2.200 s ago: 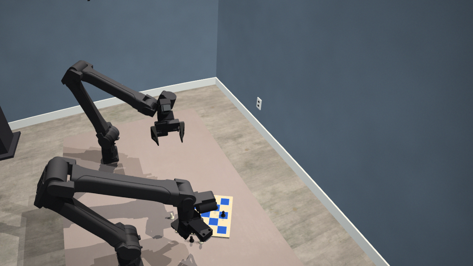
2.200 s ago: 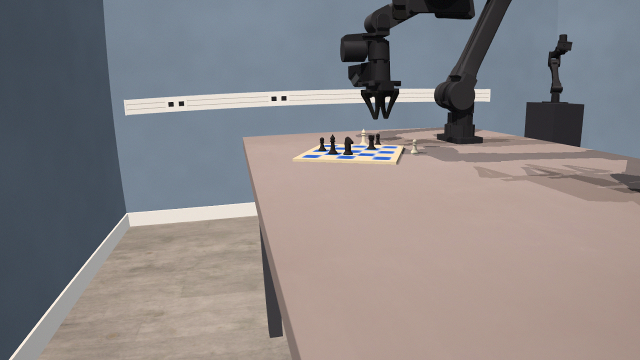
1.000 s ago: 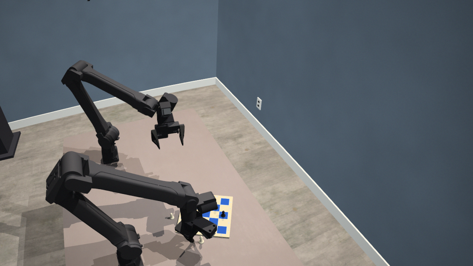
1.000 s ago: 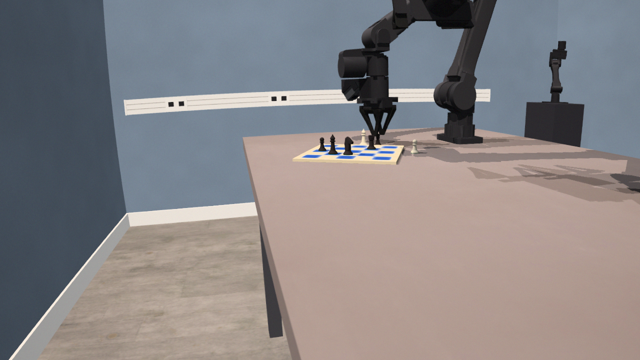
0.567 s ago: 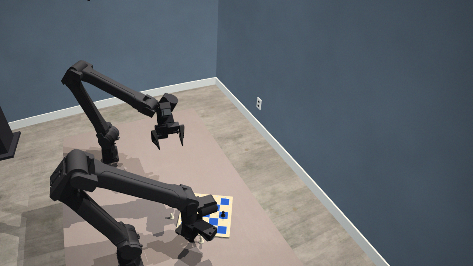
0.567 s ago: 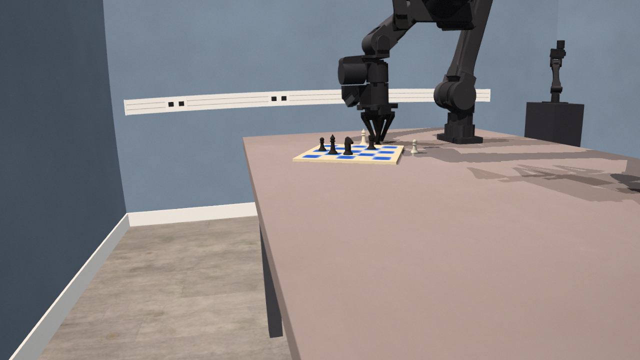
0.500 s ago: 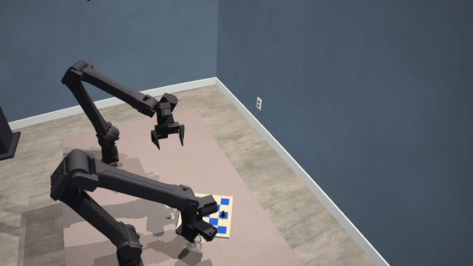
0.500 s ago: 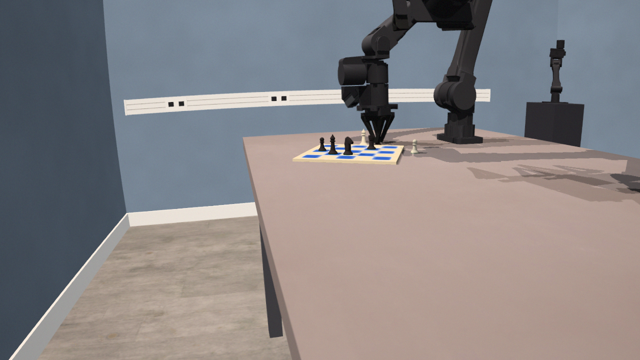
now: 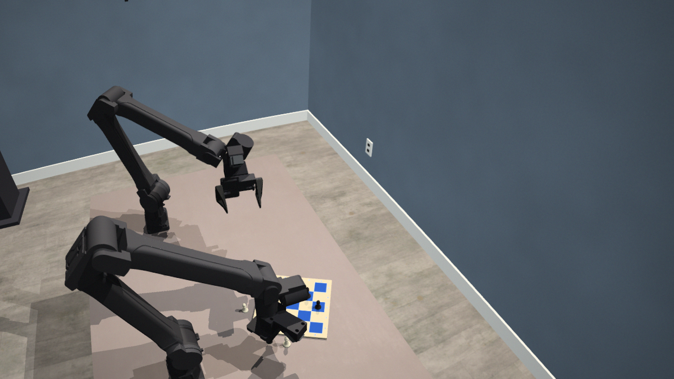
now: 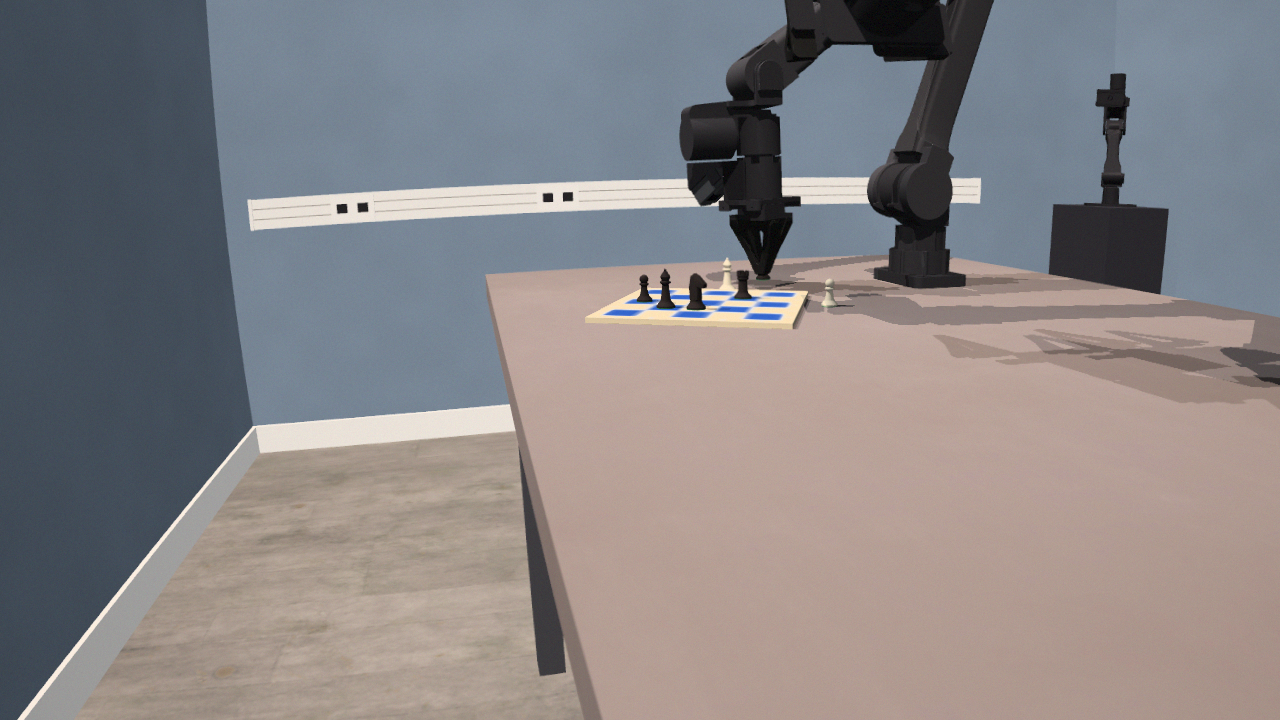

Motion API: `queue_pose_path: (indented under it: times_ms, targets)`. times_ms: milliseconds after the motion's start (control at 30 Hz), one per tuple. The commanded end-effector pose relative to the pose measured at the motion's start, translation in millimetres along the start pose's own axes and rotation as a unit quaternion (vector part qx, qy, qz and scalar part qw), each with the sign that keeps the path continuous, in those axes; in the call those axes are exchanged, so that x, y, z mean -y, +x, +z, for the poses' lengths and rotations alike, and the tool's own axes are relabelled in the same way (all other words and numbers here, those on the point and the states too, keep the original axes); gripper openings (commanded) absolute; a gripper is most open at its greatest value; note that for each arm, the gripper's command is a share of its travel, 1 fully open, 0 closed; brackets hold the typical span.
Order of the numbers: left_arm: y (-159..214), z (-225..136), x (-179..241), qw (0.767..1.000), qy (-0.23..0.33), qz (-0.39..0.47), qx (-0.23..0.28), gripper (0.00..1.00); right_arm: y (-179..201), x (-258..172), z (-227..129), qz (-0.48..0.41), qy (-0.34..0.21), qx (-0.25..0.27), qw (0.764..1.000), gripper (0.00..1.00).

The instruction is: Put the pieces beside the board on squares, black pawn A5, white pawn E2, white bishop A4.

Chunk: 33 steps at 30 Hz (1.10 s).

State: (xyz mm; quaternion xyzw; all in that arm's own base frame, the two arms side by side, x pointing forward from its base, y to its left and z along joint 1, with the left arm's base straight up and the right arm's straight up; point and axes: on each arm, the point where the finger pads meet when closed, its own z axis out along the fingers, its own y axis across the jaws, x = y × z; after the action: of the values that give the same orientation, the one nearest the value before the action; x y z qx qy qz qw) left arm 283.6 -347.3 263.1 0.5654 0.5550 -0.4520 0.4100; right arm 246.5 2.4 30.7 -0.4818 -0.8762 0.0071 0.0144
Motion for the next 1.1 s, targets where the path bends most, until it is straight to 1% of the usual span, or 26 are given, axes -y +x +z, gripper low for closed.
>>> queue_pose_path:
  times_ms: [0, 133, 233, 300, 367, 433, 467, 567, 700, 800, 933, 1000, 1067]
  targets:
    - [-26.6, 1.5, -13.9, 1.000, -0.004, 0.023, 0.011, 1.00, -13.9, -21.3, -48.5, -0.006, -0.033, 0.022, 0.999, 0.03]
    - [-26.6, 1.5, -13.9, 1.000, -0.004, 0.023, 0.011, 1.00, -12.0, -18.6, -84.5, -0.006, -0.034, 0.022, 0.999, 0.03]
    - [-26.6, 1.5, -13.9, 1.000, -0.004, 0.023, 0.011, 1.00, -11.8, -18.4, -100.1, -0.006, -0.035, 0.023, 0.999, 0.03]
    - [-26.0, -0.7, -16.0, 1.000, -0.007, 0.026, 0.011, 1.00, -9.0, -22.7, -98.6, 0.002, -0.035, 0.023, 0.999, 0.03]
    - [-13.1, -10.3, -12.3, 1.000, -0.014, 0.025, 0.006, 1.00, -3.5, -29.0, -92.8, 0.022, -0.030, 0.018, 0.999, 0.03]
    - [-13.1, -10.3, -12.3, 1.000, -0.014, 0.025, 0.006, 1.00, -3.5, -29.0, -92.8, 0.022, -0.030, 0.018, 0.999, 0.03]
    - [-5.9, -16.3, -10.0, 1.000, -0.017, 0.026, 0.004, 1.00, 0.4, -33.5, -90.1, 0.030, -0.027, 0.016, 0.999, 0.03]
    - [11.6, -40.4, -11.7, 0.999, -0.038, 0.025, 0.000, 1.00, 15.9, -63.0, -91.3, 0.044, -0.036, 0.018, 0.998, 0.03]
    - [30.9, -74.1, -15.9, 0.997, -0.069, 0.019, -0.002, 1.00, 51.0, -107.0, -86.7, 0.039, -0.038, 0.015, 0.998, 0.03]
    - [36.3, -94.6, -19.1, 0.996, -0.089, 0.018, 0.000, 1.00, 80.3, -141.6, -82.6, 0.029, -0.038, 0.013, 0.999, 0.03]
    - [40.2, -104.6, -19.6, 0.995, -0.098, 0.013, 0.002, 1.00, 105.3, -170.7, -79.3, 0.018, -0.038, 0.010, 0.999, 0.03]
    - [40.2, -104.6, -19.6, 0.995, -0.098, 0.013, 0.002, 1.00, 105.3, -170.7, -79.3, 0.018, -0.038, 0.010, 0.999, 0.03]
    - [37.9, -102.8, -20.7, 0.995, -0.096, 0.007, 0.003, 1.00, 118.1, -183.3, -75.6, 0.011, -0.031, 0.009, 0.999, 0.03]
